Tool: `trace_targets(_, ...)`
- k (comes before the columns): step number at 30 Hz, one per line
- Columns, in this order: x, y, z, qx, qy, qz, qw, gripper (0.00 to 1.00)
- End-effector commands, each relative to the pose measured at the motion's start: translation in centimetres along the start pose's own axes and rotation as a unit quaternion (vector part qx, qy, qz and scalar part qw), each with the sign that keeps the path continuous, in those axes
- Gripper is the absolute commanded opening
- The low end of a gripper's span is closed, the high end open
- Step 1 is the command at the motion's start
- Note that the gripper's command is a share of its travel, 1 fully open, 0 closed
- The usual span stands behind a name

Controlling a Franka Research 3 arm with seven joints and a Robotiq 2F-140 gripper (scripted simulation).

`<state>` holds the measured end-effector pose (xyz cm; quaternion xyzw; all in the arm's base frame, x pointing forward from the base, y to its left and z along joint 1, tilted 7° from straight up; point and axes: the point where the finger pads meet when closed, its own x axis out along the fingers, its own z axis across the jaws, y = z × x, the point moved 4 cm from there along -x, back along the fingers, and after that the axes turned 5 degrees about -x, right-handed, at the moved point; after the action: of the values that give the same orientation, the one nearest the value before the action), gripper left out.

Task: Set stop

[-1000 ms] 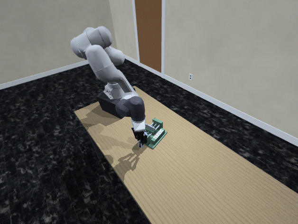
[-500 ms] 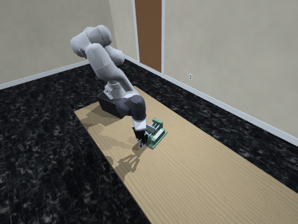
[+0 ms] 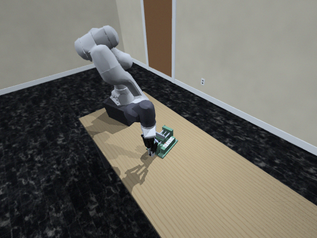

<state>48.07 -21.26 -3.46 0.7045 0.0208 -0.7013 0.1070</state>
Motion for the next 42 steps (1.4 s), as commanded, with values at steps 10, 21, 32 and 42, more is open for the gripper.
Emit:
trace_targets(10, -0.61, 0.09, -0.08, -0.001, 0.0, 0.001, 1.0, 0.04)
trace_targets(21, -0.85, 0.09, -0.1, -0.001, 0.0, 0.001, 1.0, 0.04)
trace_targets(32, -1.02, 0.09, -0.08, -0.001, 0.0, 0.001, 1.0, 0.04)
trace_targets(42, -1.16, 0.08, -0.06, -0.001, 0.0, 0.001, 1.0, 0.04)
